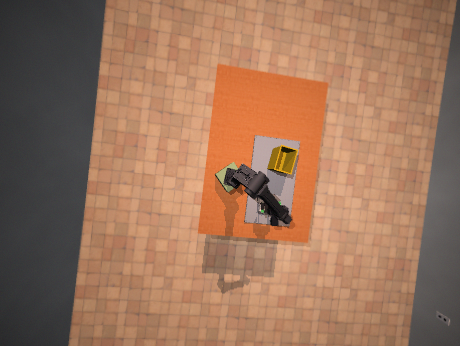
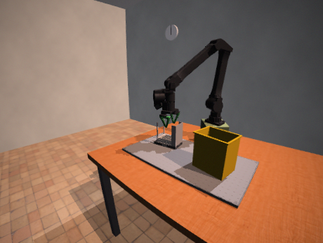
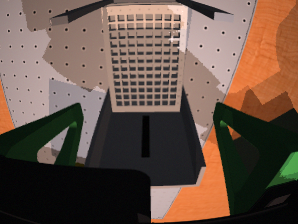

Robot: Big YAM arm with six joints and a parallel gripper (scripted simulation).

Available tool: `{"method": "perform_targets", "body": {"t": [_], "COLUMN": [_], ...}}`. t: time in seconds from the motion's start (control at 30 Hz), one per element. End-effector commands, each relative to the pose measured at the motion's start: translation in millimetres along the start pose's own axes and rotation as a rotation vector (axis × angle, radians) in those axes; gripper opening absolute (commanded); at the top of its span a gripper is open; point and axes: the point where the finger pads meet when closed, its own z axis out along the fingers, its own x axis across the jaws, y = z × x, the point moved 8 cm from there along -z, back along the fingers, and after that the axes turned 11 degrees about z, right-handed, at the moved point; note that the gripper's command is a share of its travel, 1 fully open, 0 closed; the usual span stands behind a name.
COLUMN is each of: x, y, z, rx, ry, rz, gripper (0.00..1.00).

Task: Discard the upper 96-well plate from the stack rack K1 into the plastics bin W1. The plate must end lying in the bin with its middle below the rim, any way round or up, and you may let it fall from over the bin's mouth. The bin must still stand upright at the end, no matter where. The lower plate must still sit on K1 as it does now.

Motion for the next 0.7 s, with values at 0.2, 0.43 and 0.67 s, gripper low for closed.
{"method": "perform_targets", "body": {"t": [0.2, 0.43, 0.67], "x": [7, 7, 7], "y": [-2, -2, -2], "z": [13.2, 25.0, 33.4], "rx": [-0.011, -0.01, -0.01], "ry": [0.009, 0.009, 0.009], "rz": [-0.005, -0.005, -0.006], "gripper": [1.0, 1.0, 1.0]}}
